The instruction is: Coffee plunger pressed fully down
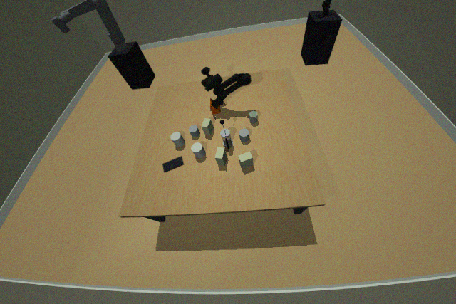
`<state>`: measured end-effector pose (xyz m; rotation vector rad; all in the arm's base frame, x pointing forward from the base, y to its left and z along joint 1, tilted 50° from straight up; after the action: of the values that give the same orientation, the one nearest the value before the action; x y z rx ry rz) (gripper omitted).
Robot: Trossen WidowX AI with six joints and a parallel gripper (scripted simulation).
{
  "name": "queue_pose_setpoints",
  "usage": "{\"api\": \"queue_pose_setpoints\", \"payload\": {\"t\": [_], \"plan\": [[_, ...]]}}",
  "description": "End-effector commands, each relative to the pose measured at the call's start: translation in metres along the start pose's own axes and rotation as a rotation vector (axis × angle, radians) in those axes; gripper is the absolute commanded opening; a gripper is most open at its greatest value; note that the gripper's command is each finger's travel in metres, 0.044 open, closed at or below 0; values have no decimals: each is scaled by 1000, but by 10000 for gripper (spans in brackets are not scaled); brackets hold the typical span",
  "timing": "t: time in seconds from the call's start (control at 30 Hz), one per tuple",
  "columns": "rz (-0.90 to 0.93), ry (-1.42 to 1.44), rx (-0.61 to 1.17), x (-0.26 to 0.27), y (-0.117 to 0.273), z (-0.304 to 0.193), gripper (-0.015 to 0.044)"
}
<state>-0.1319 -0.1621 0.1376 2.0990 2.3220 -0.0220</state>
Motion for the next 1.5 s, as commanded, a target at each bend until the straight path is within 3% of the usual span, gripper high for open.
{"api": "queue_pose_setpoints", "payload": {"t": [0.0, 0.27, 0.43, 0.67, 0.87, 1.0, 1.13, 1.3, 1.47], "plan": [[-12, -4, 0, -3, 0, 0, 426], [-398, -164, -73, -85, 26, 1, 440], [-707, -307, -245, -147, 68, 5, 440], [-1077, -460, -716, -210, 161, 15, 440], [-1202, -479, -1294, -223, 256, 21, 440], [-1137, -407, -1730, -208, 319, 18, 440], [-932, -261, -2139, -177, 373, 6, 440], [-476, 29, -2542, -122, 424, -22, 440], [101, 377, -2707, -66, 453, -63, 440]]}}
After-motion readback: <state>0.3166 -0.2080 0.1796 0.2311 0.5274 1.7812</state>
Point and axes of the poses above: the point midway between the two fingers, 35 mm back from their tips, its own y axis back along the fingers, its own x axis across the jaws, z = x × y, the point moved 1 cm from there along y, back along the fingers, and after that the axes turned 13 degrees about y, right-handed, at the moved point
